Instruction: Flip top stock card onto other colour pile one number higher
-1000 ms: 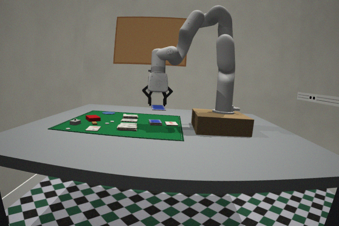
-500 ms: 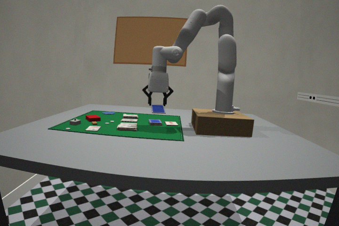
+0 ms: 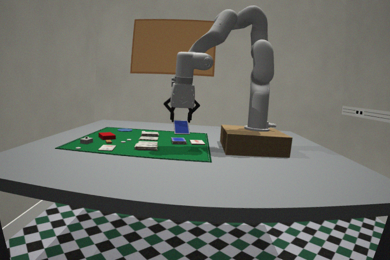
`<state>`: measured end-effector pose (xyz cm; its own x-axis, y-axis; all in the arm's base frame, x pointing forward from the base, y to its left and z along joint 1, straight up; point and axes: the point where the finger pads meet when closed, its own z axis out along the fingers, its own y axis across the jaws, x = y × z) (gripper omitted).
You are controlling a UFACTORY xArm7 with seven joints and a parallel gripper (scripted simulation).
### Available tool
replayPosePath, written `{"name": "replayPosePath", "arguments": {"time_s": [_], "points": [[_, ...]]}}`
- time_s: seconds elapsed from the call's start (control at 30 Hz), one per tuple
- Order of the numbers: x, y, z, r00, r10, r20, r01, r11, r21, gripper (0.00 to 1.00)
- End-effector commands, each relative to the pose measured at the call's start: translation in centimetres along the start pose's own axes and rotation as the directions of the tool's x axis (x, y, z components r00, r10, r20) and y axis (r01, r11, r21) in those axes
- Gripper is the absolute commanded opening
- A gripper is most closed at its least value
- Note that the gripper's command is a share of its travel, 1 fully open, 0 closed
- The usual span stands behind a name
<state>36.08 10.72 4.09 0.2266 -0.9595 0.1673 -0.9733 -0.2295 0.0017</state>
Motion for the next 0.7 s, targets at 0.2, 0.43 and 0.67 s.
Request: {"name": "replayPosePath", "arguments": {"time_s": [0.2,0.43,0.67], "points": [[-0.52,-0.03,0.03,0.956,0.005,-0.292,-0.009,1.000,-0.011,0.74],[-0.89,-0.05,0.20,0.855,0.002,-0.519,-0.011,1.000,-0.014,0.74],[-1.11,-0.07,0.35,0.762,-0.001,-0.648,-0.013,1.000,-0.016,0.74]]}}
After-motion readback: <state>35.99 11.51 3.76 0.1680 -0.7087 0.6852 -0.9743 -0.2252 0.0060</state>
